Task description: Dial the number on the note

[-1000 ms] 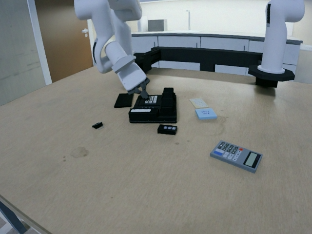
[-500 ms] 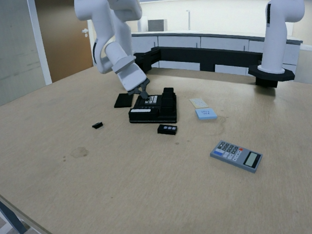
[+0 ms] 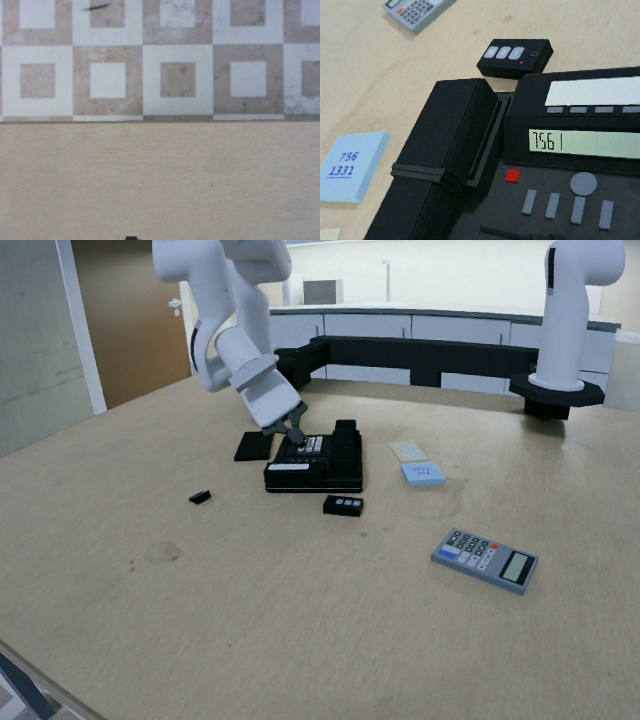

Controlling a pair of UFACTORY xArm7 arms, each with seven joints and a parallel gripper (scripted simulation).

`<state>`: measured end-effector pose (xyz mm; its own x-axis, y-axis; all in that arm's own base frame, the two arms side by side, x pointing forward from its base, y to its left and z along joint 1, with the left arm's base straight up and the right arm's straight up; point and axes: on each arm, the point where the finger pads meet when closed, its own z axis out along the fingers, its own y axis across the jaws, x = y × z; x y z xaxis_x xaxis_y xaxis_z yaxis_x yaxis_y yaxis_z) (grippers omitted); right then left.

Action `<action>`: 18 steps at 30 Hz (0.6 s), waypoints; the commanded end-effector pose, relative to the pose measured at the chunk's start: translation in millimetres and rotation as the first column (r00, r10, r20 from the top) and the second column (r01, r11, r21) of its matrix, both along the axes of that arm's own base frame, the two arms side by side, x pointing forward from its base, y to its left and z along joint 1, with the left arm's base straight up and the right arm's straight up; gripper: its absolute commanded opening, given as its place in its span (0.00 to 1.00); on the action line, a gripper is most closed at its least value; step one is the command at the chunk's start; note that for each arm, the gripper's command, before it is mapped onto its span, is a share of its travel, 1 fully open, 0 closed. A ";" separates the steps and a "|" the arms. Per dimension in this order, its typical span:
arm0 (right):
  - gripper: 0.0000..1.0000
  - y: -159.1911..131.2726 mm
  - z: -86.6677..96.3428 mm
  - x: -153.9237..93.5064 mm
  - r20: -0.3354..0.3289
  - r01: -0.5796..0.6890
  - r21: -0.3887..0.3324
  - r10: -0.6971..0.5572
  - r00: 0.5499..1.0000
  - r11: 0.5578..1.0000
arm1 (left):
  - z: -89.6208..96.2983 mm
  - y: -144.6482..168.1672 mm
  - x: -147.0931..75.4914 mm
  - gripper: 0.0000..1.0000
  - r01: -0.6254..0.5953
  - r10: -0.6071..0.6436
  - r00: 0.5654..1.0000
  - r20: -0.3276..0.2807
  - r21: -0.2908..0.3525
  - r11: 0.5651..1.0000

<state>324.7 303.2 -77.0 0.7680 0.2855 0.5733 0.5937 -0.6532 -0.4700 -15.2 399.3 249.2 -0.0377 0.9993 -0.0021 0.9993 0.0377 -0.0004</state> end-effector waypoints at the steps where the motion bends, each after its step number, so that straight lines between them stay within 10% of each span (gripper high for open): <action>1: 0.00 0.3 0.2 0.4 0.002 0.000 0.001 0.000 1.000 1.000 | 0.8 0.5 0.1 1.00 0.000 0.000 1.000 0.000 0.002 1.000; 18: 0.00 0.3 10.2 0.4 0.002 0.000 0.001 0.000 1.000 1.000 | 0.8 0.5 0.1 1.00 0.000 0.000 1.000 0.000 0.002 1.000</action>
